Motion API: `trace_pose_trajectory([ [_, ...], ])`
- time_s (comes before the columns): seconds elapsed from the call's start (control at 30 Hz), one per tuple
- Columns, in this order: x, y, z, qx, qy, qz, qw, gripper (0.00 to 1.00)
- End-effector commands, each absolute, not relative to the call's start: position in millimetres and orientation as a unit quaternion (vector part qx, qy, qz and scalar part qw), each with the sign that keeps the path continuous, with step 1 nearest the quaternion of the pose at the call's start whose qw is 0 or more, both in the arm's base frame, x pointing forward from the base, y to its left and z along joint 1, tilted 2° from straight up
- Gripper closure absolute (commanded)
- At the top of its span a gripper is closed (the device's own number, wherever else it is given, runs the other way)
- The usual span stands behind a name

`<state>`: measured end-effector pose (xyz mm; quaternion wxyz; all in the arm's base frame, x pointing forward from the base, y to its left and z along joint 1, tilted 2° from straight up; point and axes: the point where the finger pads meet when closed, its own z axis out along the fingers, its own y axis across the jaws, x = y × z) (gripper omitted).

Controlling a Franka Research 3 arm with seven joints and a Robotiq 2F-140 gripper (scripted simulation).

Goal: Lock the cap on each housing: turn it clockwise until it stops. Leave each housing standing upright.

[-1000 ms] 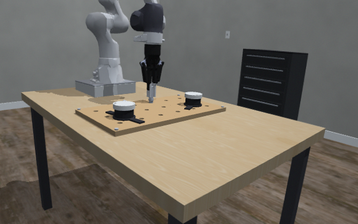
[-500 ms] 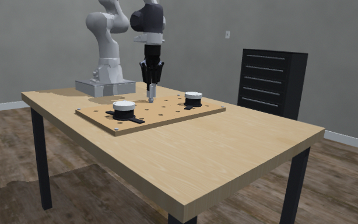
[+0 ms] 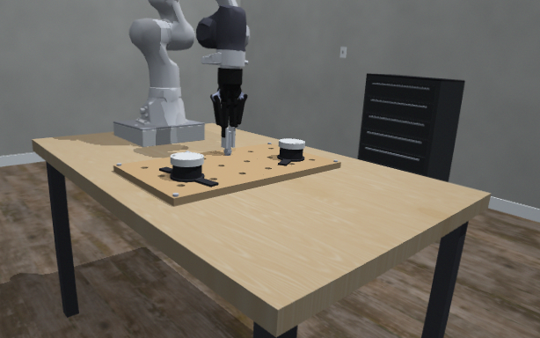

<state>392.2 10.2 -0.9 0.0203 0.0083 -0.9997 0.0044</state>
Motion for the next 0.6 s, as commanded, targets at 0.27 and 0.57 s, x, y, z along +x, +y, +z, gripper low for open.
trace_pose_trajectory([
  [0.27, 393.9, 9.3, -2.7, 0.008, -1.000, 0.005, 0.018, 0.90],
  [0.57, 393.9, 9.3, -4.2, 0.008, -1.000, 0.005, 0.018, 0.90],
])
